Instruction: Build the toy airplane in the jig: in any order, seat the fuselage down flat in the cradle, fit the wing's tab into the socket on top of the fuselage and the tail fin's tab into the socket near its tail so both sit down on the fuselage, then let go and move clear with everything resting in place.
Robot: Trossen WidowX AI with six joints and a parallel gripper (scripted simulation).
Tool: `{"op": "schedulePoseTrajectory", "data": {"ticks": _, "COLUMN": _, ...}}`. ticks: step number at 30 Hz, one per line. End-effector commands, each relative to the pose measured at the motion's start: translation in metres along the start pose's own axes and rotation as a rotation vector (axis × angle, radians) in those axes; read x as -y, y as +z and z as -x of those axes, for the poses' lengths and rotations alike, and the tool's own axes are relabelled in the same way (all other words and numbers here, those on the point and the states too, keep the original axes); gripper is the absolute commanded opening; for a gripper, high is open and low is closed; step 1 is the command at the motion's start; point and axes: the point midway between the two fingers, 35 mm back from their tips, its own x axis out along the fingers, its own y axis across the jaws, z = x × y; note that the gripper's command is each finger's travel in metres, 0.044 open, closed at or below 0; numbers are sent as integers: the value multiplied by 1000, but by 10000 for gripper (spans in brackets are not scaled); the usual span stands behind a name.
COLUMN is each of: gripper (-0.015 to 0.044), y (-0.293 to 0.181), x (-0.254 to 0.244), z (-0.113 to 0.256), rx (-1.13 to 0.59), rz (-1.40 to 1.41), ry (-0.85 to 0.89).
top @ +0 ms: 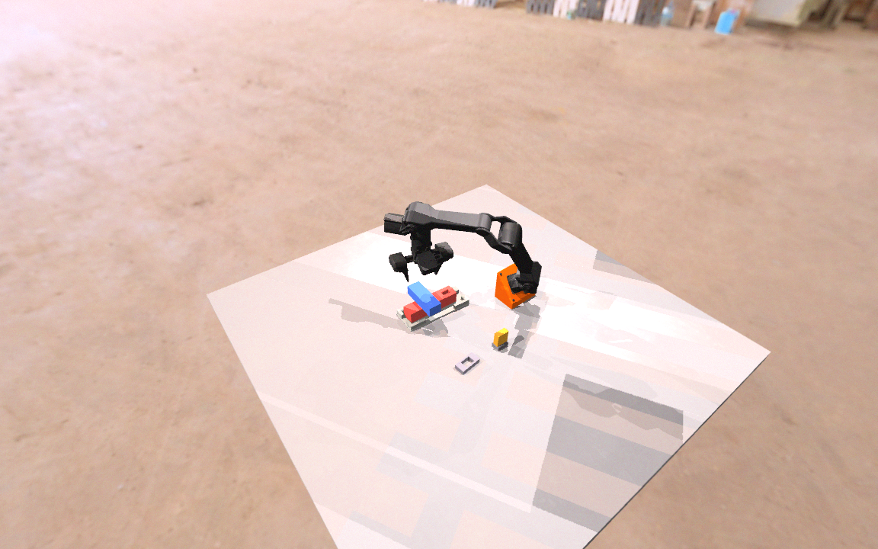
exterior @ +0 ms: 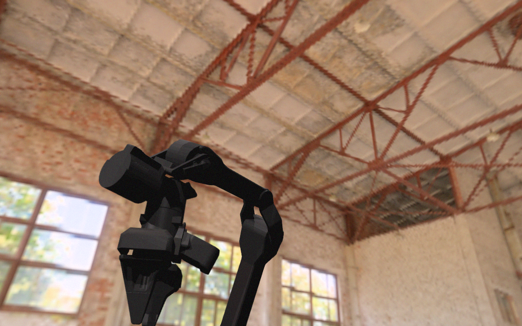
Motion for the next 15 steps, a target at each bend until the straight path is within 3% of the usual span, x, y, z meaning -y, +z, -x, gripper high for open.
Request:
{"op": "schedulePoseTrajectory", "data": {"ticks": 1, "gripper": 440, "y": -2, "x": 0, "z": 0, "rx": -2, "rz": -319, "ry": 6}}
{"op": "schedulePoseTrajectory", "data": {"ticks": 11, "gripper": 440, "y": -3, "x": 0, "z": 2, "rx": -5, "rz": -1282, "ry": 5}}
{"op": "schedulePoseTrajectory", "data": {"ticks": 15, "gripper": 440, "y": -3, "x": 0, "z": 2, "rx": -5, "rz": -1346, "ry": 5}}
